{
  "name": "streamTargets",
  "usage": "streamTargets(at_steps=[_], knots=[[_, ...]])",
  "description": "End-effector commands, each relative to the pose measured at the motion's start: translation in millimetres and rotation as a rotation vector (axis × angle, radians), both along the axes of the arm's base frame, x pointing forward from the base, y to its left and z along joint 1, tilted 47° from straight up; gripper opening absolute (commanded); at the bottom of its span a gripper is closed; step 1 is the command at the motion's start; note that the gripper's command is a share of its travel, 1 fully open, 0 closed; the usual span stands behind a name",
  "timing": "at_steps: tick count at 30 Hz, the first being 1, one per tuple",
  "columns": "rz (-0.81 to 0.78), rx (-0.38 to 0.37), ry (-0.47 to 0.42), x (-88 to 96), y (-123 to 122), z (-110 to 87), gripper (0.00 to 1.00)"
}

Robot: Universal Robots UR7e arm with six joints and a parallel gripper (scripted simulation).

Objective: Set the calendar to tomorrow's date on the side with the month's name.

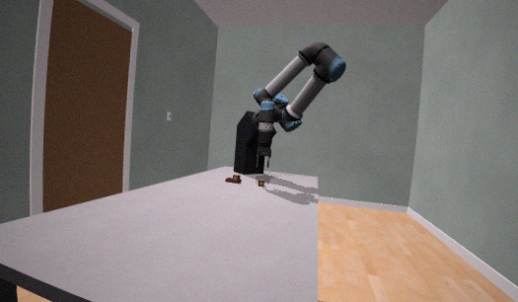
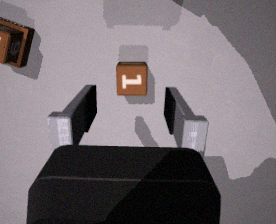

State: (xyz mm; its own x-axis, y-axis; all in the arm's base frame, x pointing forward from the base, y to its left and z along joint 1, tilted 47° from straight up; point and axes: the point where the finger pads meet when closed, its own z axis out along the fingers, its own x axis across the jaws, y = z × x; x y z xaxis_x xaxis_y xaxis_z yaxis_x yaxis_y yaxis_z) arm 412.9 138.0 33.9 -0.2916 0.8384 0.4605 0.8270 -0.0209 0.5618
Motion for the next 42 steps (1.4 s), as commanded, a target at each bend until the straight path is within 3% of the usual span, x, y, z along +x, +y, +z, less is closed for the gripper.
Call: streamTargets(at_steps=[1,22,25,39,42], knots=[[-0.054,0.037,0.042,-0.7,0.5,-0.5,1.0],[-0.434,0.302,0.343,-3.4,4.5,-3.3,1.0],[-0.436,0.304,0.345,-3.4,4.6,-3.3,1.0],[-0.727,0.508,0.575,-1.5,5.5,-3.9,1.0],[-0.728,0.508,0.576,-1.5,5.5,-3.9,1.0]])
